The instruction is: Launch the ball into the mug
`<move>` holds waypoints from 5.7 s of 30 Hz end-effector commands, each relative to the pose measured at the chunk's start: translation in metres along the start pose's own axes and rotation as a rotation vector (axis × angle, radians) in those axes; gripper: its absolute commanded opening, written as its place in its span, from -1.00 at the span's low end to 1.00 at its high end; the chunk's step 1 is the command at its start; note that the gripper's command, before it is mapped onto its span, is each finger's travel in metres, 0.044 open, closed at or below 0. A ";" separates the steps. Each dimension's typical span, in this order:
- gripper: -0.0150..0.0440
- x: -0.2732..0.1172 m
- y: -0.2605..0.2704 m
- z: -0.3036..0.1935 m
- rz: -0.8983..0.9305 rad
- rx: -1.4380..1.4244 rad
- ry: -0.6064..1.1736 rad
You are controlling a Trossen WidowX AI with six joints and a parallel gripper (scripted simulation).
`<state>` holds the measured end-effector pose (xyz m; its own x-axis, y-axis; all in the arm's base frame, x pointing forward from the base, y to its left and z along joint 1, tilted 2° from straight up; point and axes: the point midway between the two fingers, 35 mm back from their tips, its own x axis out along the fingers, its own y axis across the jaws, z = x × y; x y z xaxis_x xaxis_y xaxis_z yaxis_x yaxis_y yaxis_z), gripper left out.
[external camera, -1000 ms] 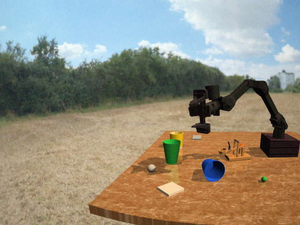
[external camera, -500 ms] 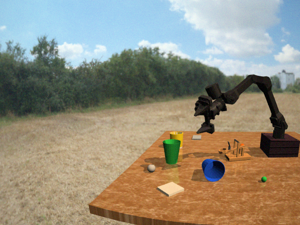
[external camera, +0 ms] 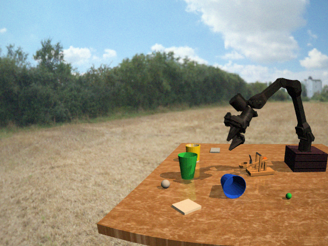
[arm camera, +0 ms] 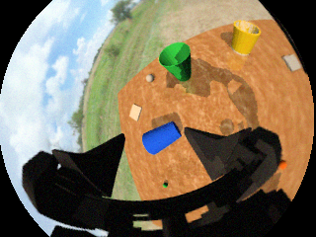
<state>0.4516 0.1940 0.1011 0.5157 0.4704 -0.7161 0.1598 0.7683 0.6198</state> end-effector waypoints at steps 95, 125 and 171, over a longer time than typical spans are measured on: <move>-0.02 -0.069 -0.231 -0.153 -0.570 -0.510 0.539; -0.49 -0.111 -0.252 -0.042 -0.417 -1.068 0.711; -0.49 -0.094 -0.332 0.001 -0.314 -1.370 0.799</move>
<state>0.3514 -0.1066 -0.0329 -0.0090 -0.0177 -0.9998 -0.8867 0.4624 -0.0002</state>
